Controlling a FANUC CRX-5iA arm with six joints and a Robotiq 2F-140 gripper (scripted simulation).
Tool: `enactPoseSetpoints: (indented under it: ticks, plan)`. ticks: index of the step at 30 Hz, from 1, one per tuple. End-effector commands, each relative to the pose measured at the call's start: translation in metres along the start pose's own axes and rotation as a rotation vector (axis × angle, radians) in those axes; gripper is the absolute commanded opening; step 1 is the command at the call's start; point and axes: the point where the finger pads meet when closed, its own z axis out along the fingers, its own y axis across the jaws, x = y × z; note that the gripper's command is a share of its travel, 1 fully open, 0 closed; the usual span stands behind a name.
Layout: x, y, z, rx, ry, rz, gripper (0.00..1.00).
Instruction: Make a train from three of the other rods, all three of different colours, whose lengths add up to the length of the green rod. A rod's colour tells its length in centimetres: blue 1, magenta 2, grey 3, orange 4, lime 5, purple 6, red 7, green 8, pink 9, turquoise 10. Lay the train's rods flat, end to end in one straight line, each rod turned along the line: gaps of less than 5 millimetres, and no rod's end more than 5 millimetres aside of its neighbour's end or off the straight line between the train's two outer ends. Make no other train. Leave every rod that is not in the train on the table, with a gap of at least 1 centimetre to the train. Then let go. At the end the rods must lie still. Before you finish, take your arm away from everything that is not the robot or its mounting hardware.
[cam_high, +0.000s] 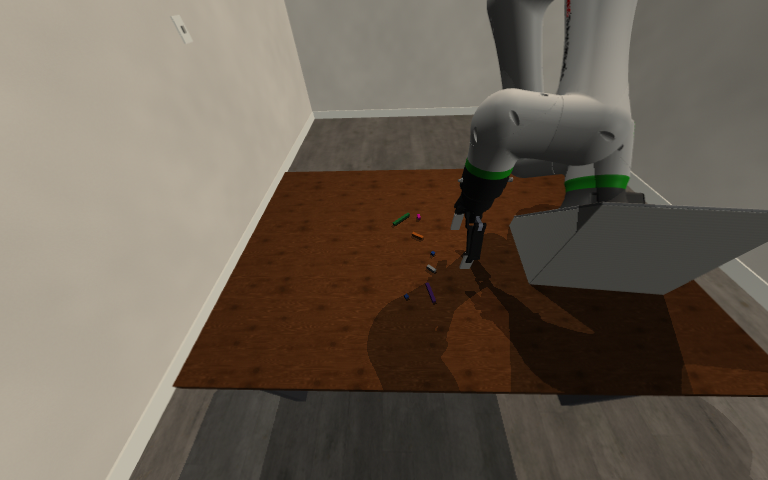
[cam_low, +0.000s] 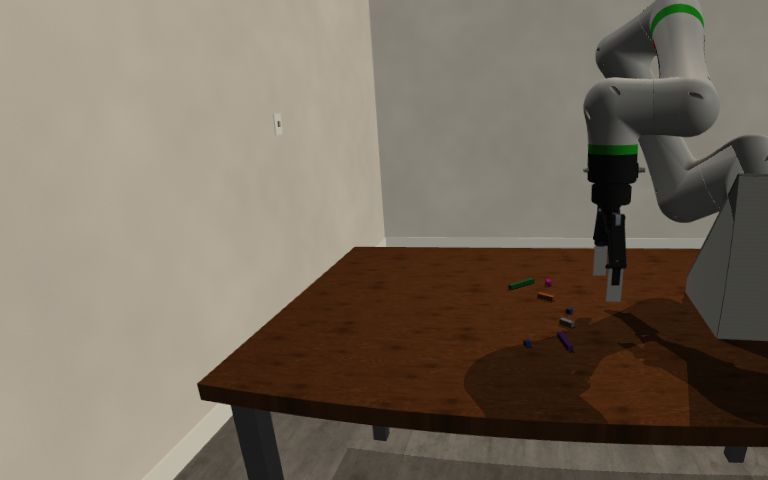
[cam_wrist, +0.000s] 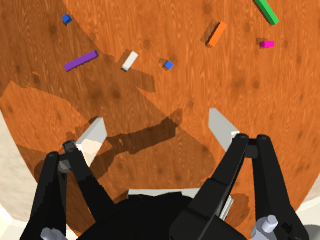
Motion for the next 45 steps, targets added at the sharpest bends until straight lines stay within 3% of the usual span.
enactPoseSetpoints:
  ticks: [1,27,45]
  plan:
    - [0.0,0.0,0.0,0.0,0.0,0.0,1.0]
    - [0.001,-0.001,0.0,0.0,0.0,-0.015,1.0]
    - [0.033,-0.033,0.0,0.0,0.001,-0.648,1.0]
